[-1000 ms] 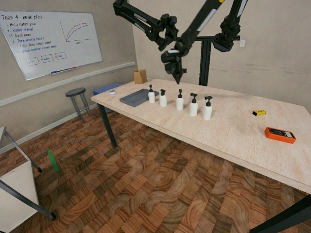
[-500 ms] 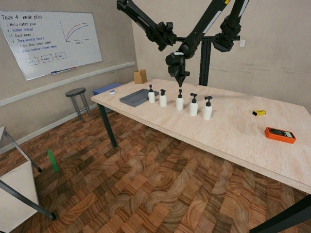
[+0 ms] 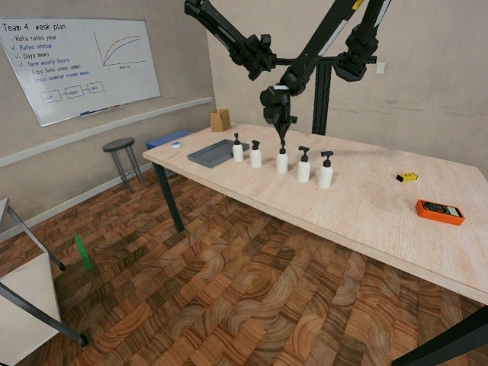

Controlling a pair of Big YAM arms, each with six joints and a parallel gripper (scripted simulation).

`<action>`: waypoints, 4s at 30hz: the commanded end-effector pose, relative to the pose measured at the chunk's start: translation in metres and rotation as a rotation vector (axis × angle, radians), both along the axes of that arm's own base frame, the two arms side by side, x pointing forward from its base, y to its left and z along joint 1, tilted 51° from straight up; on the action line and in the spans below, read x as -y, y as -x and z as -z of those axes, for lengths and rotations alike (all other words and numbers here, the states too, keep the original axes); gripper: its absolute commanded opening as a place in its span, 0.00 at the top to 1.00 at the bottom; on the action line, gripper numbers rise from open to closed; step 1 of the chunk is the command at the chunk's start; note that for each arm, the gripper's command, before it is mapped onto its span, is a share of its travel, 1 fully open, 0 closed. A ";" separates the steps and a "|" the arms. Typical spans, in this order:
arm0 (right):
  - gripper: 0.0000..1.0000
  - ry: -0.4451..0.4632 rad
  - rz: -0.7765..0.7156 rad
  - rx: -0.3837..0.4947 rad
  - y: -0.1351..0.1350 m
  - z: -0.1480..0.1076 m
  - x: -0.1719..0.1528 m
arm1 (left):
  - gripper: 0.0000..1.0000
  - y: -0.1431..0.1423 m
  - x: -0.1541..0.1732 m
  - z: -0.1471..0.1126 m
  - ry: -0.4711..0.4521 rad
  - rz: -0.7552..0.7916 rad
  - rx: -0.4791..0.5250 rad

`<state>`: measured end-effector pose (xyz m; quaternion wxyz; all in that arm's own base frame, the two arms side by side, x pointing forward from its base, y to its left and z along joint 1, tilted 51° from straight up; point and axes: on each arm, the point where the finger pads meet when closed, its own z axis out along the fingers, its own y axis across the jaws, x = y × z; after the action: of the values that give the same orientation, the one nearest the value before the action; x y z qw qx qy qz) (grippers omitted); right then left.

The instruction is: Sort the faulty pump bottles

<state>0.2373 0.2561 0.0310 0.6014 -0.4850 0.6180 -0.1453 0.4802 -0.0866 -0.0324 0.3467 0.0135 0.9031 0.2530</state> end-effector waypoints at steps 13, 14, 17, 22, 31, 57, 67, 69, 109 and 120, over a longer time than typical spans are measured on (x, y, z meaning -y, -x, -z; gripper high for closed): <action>1.00 -0.005 -0.005 0.010 0.000 -0.003 -0.002 | 1.00 -0.012 -0.014 0.018 -0.012 -0.002 -0.012; 1.00 -0.005 -0.005 0.010 0.000 -0.003 -0.002 | 1.00 -0.012 -0.014 0.018 -0.011 -0.003 -0.012; 1.00 -0.005 -0.005 0.010 0.000 -0.003 -0.002 | 1.00 0.003 -0.005 0.007 -0.005 0.009 -0.011; 1.00 -0.005 -0.005 0.010 0.000 -0.003 -0.002 | 1.00 0.012 0.001 0.005 -0.010 0.021 -0.017; 1.00 -0.005 -0.005 0.010 0.000 -0.003 -0.002 | 1.00 0.037 0.023 -0.028 -0.007 0.020 -0.006; 1.00 -0.005 -0.005 0.010 0.000 -0.003 -0.002 | 1.00 0.075 0.050 -0.066 -0.015 0.007 -0.010; 1.00 -0.005 -0.005 0.010 0.000 -0.003 -0.002 | 1.00 0.071 0.043 -0.066 -0.012 -0.005 -0.006; 1.00 0.003 0.006 0.015 -0.006 -0.003 -0.003 | 1.00 0.067 0.041 -0.067 -0.027 0.017 -0.011; 1.00 0.052 -0.065 -0.031 -0.046 0.017 -0.095 | 1.00 -0.010 -0.100 -0.055 -0.014 0.001 -0.013; 1.00 0.052 -0.065 -0.031 -0.046 0.017 -0.095 | 1.00 -0.015 -0.099 -0.050 -0.013 0.007 -0.011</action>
<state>0.2816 0.3503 0.0138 0.5830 -0.5228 0.6072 -0.1343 0.4912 0.0111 0.0203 0.3414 0.0190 0.9039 0.2572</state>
